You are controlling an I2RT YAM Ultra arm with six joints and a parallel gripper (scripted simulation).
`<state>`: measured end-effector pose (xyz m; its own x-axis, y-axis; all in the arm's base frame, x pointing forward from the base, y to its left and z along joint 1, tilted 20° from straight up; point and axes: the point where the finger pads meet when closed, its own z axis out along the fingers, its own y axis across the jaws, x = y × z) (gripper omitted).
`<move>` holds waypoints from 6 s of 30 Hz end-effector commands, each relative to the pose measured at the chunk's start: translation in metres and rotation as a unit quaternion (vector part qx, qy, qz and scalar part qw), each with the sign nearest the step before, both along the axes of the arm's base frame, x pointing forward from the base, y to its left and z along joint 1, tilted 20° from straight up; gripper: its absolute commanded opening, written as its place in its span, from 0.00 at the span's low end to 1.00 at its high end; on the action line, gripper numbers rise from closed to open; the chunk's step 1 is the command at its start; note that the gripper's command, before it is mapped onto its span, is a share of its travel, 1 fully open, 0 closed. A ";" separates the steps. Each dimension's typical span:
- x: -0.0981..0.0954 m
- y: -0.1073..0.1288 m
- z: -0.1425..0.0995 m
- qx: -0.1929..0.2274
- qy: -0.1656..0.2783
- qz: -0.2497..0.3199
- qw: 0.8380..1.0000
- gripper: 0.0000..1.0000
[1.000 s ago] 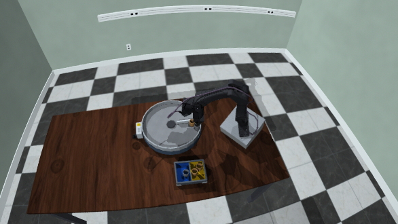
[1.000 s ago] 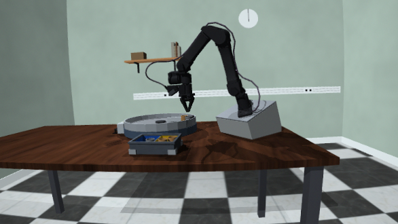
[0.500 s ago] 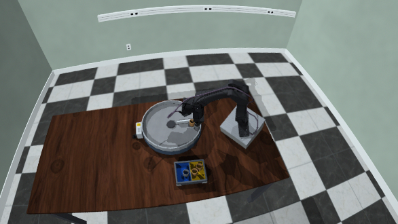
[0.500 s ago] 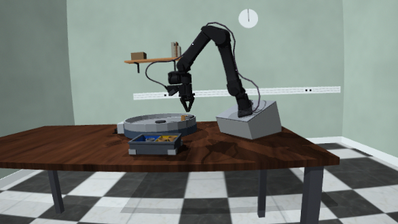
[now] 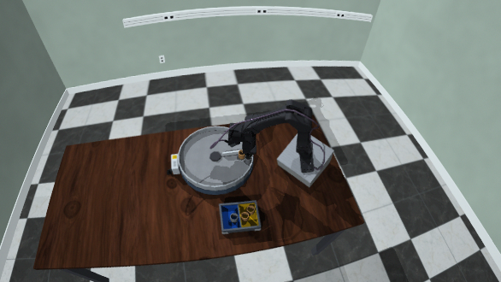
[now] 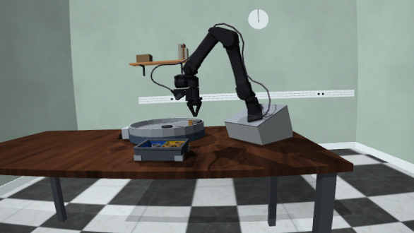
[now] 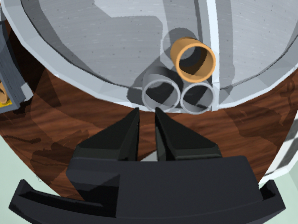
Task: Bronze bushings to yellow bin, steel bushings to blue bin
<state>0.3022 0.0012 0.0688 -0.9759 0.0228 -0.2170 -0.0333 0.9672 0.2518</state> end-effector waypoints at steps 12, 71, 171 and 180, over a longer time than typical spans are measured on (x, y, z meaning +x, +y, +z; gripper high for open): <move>0.010 -0.004 0.018 -0.002 -0.029 -0.005 1.000 0.14; 0.011 0.000 0.018 -0.002 -0.027 -0.002 1.000 0.14; 0.019 -0.001 -0.003 -0.006 -0.036 -0.010 0.999 0.14; 0.019 0.000 -0.007 -0.003 -0.029 -0.008 1.000 0.14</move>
<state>0.3050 0.0073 0.0497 -0.9765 0.0208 -0.2143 -0.0350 0.9668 0.2530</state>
